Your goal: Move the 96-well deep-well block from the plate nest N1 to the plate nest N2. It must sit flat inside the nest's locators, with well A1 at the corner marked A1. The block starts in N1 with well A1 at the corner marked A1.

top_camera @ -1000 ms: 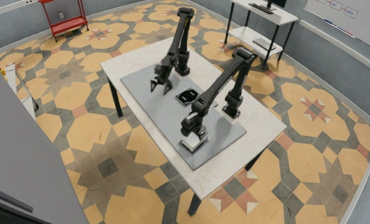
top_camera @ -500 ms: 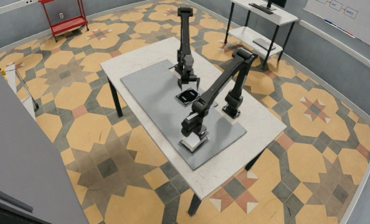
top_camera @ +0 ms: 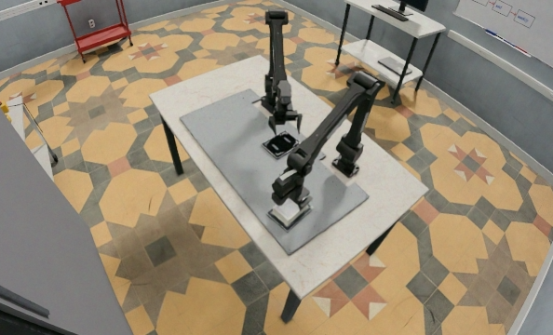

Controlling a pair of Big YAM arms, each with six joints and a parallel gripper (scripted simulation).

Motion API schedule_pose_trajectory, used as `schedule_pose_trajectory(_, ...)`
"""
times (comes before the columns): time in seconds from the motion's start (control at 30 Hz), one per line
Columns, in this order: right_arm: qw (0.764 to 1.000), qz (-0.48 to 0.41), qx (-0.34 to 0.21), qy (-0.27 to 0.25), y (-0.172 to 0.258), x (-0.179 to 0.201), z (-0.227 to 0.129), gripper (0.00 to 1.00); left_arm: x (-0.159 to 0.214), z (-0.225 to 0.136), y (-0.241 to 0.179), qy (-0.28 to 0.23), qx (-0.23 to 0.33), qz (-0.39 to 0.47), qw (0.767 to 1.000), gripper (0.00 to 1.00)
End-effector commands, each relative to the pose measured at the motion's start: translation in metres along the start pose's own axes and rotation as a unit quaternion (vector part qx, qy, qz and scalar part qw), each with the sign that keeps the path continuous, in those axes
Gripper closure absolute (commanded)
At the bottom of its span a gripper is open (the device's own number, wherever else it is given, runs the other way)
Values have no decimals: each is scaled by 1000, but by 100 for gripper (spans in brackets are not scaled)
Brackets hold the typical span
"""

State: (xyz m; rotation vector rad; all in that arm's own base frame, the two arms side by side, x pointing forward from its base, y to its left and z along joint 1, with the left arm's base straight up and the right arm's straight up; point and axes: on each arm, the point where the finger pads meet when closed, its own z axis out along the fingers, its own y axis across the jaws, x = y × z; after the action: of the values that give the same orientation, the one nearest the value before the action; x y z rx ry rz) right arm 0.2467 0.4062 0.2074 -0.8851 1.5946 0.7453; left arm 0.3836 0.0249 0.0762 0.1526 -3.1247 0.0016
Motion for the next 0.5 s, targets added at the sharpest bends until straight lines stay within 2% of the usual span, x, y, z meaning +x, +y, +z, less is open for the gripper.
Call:
schedule_pose_trajectory(0.0,1000,-5,2,-18,-2,-16,4,0,-10,6,4,-9,-1,-6,1000,0)
schedule_pose_trajectory(0.47,1000,-5,2,-18,-2,-16,4,0,-9,24,4,-8,-1,-6,1000,0)
